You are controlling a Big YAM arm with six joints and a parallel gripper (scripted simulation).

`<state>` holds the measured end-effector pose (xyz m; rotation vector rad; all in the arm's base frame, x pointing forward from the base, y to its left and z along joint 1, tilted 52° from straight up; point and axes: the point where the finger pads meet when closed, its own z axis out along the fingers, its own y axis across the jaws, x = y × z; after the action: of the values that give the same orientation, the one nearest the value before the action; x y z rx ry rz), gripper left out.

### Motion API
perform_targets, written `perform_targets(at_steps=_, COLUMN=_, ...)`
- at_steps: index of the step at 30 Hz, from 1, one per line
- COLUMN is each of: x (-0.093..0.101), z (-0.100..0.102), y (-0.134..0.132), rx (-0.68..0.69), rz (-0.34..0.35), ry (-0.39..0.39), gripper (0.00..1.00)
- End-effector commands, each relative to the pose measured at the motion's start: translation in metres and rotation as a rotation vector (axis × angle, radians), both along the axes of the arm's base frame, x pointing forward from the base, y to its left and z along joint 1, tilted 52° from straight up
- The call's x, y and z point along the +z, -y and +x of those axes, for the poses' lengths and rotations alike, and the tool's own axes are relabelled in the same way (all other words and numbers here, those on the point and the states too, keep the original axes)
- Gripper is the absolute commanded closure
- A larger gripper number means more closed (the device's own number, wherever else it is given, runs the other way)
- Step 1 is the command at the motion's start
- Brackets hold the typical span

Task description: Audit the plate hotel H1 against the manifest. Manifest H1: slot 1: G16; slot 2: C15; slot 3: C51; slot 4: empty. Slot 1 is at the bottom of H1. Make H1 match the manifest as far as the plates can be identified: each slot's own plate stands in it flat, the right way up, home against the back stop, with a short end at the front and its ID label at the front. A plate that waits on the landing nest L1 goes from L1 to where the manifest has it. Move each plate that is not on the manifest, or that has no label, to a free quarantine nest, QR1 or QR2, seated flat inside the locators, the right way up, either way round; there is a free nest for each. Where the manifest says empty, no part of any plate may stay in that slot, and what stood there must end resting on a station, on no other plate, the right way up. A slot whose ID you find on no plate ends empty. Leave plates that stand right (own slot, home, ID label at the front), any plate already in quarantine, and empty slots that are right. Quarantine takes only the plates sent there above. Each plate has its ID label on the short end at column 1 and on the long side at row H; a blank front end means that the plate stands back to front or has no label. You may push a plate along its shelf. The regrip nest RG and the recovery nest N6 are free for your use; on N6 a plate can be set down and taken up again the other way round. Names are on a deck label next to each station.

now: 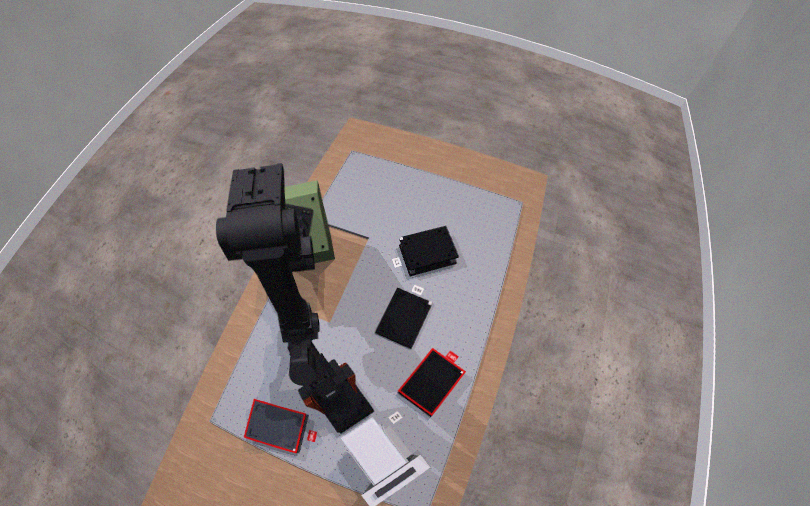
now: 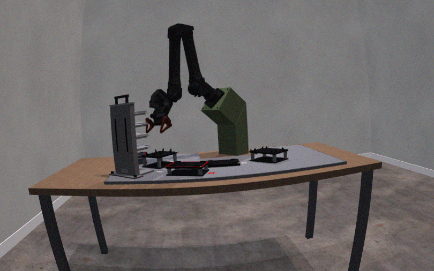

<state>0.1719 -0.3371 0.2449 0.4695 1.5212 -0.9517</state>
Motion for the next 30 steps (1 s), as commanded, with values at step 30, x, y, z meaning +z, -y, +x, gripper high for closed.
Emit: perform_targets(at_steps=30, x=0.035, z=0.020, y=0.011, rx=0.011, rz=-0.039, ry=0.012, gripper=0.00)
